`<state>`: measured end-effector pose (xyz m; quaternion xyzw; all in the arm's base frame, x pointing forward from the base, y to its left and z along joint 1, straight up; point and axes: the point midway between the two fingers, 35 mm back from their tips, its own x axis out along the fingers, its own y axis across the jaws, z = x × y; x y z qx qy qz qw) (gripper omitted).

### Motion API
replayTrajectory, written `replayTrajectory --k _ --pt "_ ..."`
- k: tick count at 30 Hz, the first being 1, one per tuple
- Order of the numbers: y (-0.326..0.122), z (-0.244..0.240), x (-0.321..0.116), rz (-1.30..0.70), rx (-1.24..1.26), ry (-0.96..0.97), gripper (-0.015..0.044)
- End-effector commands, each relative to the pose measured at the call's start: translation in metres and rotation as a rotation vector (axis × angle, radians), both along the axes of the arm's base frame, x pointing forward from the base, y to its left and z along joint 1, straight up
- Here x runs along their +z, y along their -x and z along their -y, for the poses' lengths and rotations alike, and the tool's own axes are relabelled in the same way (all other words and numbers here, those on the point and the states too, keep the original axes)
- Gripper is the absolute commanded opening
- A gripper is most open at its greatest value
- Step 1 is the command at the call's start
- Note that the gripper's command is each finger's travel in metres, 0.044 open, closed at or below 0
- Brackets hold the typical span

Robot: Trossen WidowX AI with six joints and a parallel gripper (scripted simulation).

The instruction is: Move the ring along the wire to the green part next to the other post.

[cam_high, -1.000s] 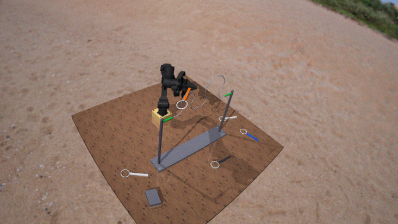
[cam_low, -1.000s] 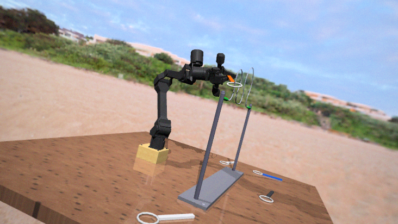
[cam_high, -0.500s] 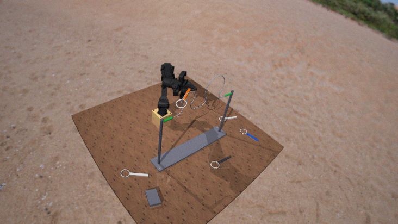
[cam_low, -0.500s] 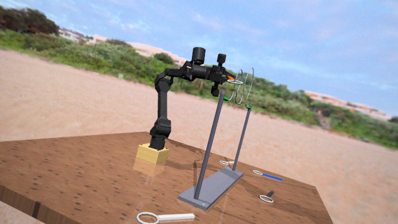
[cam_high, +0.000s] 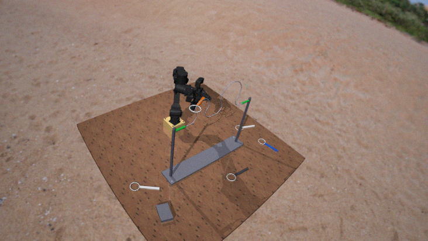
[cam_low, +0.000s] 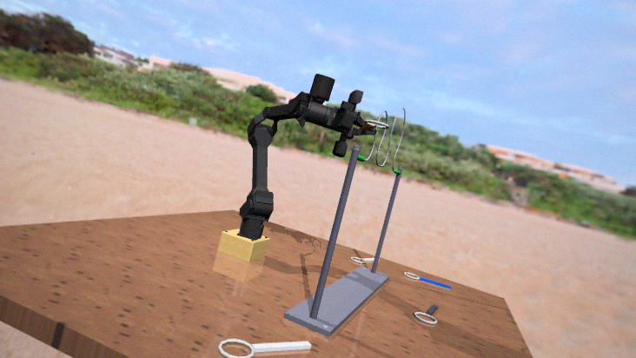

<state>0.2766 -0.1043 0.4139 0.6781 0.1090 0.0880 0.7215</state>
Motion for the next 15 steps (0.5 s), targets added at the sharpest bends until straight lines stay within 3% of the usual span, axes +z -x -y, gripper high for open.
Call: replayTrajectory --k 1,15 --pt "-0.001 0.001 -0.007 -0.023 0.001 0.079 -0.0150" --pt "0.000 0.007 -0.027 -0.101 -0.005 0.372 -0.0150"
